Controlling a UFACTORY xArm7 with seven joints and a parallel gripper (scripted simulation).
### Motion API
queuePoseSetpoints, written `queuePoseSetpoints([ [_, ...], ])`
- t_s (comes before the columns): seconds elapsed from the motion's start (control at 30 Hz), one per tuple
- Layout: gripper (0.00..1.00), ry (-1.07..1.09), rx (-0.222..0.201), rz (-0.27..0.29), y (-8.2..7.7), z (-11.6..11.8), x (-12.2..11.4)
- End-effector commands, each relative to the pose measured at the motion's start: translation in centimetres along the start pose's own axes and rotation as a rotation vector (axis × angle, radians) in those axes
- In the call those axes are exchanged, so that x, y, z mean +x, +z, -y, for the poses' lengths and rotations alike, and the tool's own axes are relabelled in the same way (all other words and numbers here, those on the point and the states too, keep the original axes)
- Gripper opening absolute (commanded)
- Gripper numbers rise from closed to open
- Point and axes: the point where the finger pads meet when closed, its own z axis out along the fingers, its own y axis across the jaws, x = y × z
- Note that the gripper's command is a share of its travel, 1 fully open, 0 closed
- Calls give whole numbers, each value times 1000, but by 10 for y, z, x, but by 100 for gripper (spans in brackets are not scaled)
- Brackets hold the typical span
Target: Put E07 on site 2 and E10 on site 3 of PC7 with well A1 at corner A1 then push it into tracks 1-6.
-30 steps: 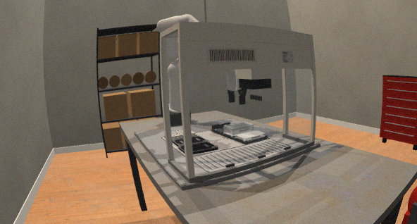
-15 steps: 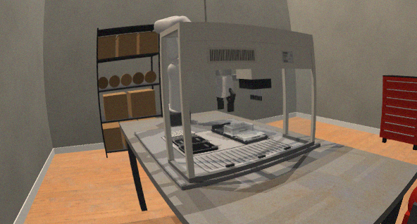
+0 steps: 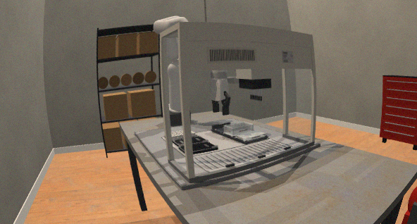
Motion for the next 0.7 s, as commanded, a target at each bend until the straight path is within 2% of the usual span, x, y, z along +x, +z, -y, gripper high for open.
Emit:
queuePoseSetpoints([
  [0.0, 100, 1, -3, -1, -1, -1, 0],
  [0.1, 100, 1, -3, -1, -1, -1, 0],
  [0.67, 100, 1, -3, -1, 24, -1, 0],
])
